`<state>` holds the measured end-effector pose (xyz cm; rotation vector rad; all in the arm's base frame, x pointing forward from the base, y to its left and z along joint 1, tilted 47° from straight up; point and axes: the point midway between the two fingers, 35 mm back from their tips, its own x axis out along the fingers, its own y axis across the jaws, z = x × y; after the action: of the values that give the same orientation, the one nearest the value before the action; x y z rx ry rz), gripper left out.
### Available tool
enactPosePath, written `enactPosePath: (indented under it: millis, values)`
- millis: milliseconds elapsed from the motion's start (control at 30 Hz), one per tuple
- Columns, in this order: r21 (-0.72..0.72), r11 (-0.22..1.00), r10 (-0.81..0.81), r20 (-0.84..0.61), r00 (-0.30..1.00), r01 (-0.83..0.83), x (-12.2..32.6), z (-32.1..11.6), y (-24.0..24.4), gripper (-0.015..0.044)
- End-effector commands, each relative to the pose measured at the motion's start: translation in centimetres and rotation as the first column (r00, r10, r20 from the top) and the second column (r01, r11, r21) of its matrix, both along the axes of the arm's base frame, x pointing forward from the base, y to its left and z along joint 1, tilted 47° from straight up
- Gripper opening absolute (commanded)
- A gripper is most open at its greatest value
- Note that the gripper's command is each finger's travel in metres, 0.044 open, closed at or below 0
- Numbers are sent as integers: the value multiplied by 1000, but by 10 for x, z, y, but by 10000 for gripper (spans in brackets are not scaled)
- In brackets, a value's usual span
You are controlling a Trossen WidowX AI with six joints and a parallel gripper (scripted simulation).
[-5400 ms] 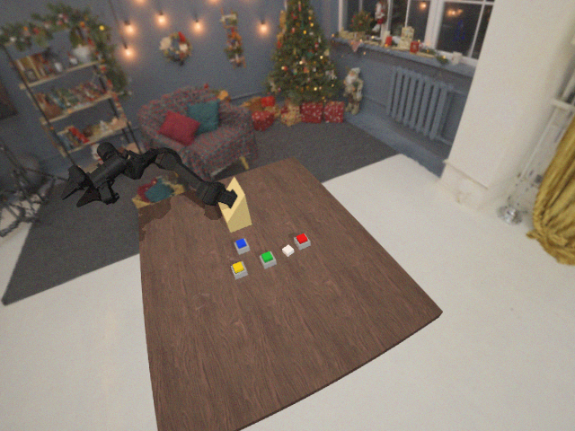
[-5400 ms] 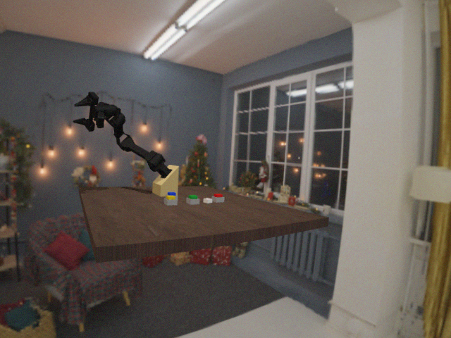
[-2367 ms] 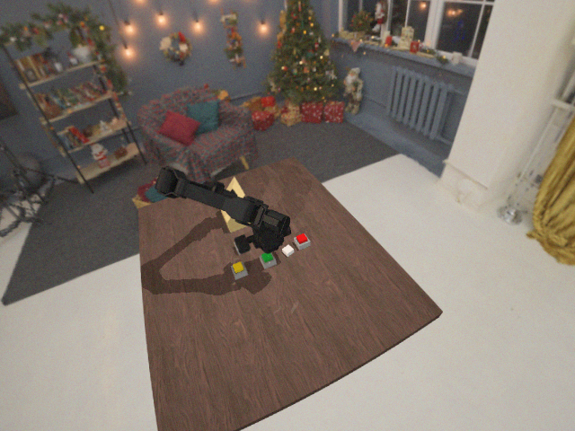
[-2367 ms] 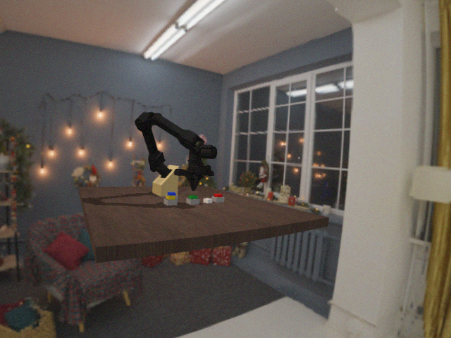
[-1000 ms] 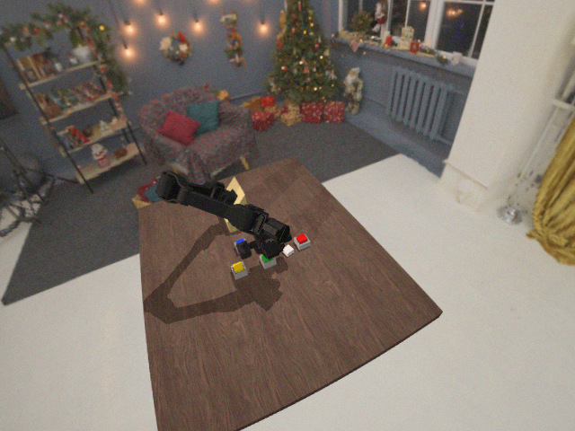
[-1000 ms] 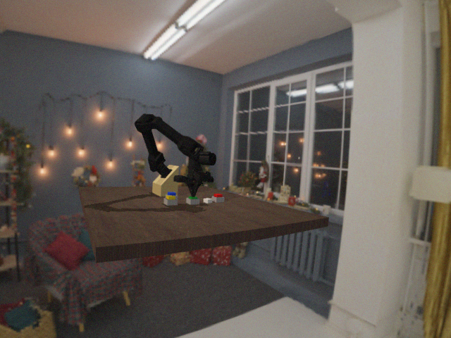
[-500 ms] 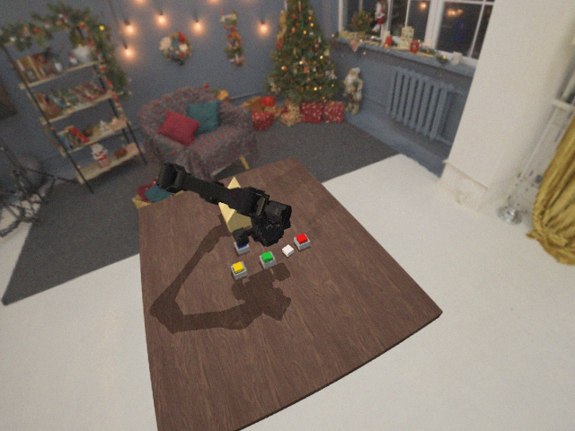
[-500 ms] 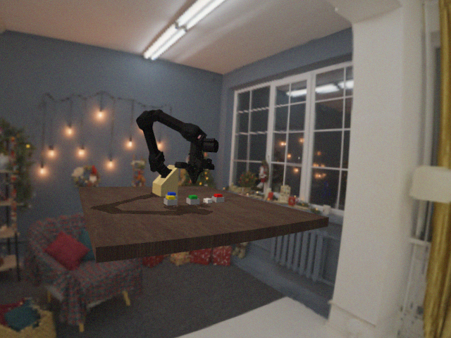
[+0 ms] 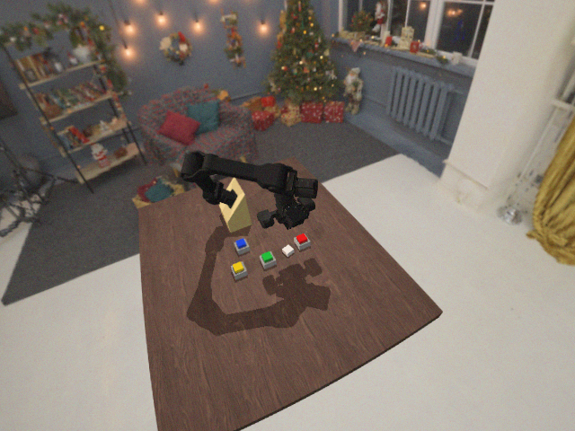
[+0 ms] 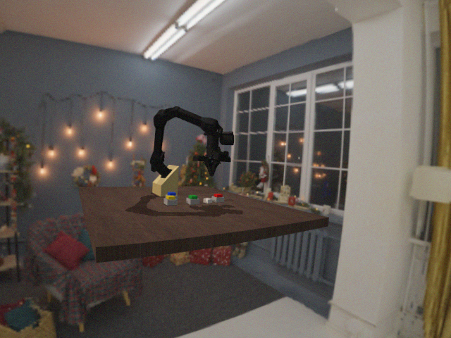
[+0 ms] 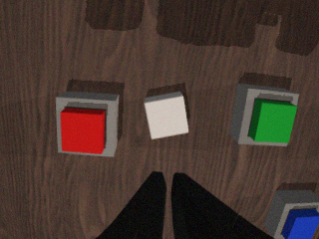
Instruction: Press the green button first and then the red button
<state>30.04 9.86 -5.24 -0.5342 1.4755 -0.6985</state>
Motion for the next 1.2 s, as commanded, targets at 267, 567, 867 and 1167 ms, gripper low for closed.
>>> enactPosePath:
  millis: [267, 567, 867, 1167]
  values:
    - [-8, 1000, -3, -12, 1000, 2, -13, -56, 28, 20]
    - [-10, 1000, -3, -12, 1000, 3, -17, -89, -7, 20]
    - [-11, 1000, -3, -11, 1000, 3, -17, -98, -17, 20]
    - [-12, 1000, -3, -11, 1000, 3, -18, -108, -28, 20]
